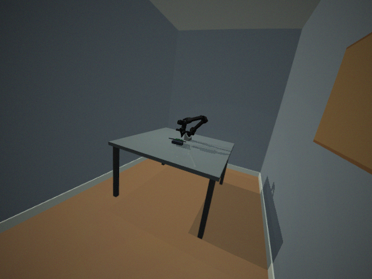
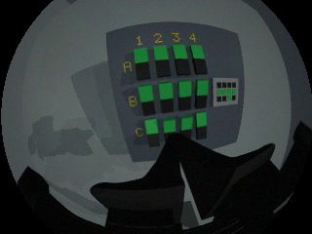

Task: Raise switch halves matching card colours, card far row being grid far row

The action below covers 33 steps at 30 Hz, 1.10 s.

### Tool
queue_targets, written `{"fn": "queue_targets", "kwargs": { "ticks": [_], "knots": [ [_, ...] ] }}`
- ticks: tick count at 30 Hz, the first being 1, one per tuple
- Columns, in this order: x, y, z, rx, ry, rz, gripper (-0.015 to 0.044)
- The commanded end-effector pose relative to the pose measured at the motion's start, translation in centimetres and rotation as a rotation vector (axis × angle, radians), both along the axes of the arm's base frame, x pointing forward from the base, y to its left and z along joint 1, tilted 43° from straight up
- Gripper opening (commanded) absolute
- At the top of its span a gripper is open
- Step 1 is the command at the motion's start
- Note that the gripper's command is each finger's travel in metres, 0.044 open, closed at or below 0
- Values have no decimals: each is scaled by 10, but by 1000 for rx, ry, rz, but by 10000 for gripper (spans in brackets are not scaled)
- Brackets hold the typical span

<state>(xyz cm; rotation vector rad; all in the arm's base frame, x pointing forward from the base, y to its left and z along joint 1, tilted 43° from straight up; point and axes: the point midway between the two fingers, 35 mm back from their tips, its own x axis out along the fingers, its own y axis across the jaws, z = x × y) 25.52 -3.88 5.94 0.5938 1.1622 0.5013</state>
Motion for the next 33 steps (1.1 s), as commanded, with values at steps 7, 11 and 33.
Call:
{"fn": "queue_targets", "kwargs": {
  "ticks": [7, 11, 33],
  "knots": [
    [2, 9, -10, 7, 8, -4, 0],
    [4, 12, -13, 7, 8, -4, 0],
    [7, 18, -19, 7, 7, -4, 0]
  ]
}}
